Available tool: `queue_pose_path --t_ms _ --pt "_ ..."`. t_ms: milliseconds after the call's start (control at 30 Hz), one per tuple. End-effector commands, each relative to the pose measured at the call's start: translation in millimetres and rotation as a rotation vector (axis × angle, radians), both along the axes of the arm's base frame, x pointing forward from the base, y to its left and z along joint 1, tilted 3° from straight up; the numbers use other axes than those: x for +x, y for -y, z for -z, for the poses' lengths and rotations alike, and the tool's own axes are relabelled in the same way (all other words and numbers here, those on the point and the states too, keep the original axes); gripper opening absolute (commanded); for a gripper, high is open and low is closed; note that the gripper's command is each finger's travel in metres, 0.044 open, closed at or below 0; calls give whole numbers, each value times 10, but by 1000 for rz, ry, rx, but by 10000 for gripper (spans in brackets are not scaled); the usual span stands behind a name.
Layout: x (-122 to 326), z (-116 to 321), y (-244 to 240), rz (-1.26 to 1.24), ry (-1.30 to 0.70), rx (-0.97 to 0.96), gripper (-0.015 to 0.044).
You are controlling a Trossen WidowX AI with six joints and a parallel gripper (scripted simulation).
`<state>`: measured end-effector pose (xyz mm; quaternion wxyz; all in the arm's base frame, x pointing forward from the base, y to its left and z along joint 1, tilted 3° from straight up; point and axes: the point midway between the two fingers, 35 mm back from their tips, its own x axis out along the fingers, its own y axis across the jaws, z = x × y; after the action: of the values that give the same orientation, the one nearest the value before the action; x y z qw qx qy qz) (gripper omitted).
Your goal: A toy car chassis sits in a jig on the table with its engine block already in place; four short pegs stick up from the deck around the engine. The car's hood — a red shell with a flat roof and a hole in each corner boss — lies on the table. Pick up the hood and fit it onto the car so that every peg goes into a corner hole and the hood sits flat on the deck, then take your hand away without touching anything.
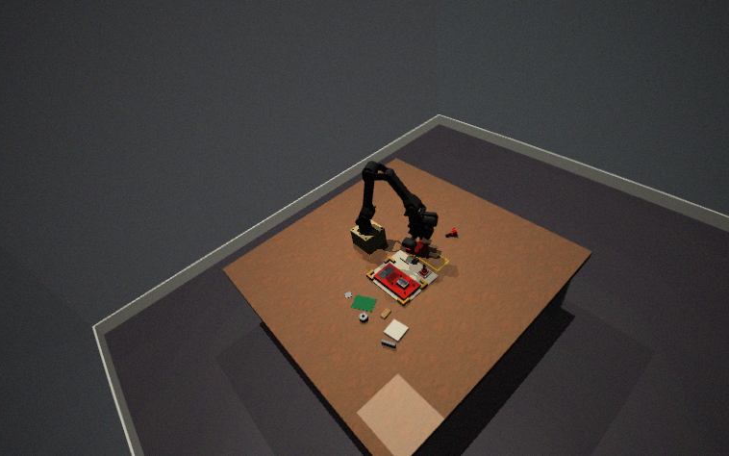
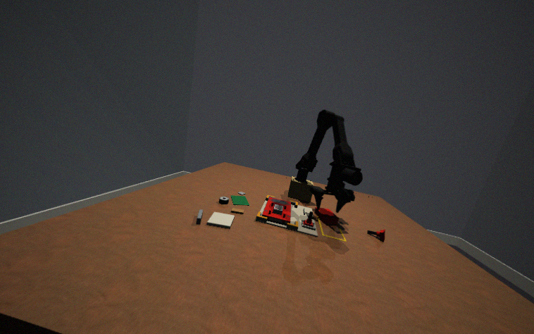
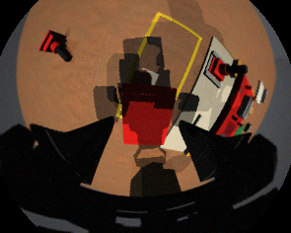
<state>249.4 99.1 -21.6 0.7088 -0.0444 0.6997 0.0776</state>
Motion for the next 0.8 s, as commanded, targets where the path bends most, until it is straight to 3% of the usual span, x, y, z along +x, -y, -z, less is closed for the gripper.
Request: queue_pose_path --t_ms 0,767 --pt "-24 53 -1 5 -10 1 440" --pt "-24 143 -5 5 -10 1 440"
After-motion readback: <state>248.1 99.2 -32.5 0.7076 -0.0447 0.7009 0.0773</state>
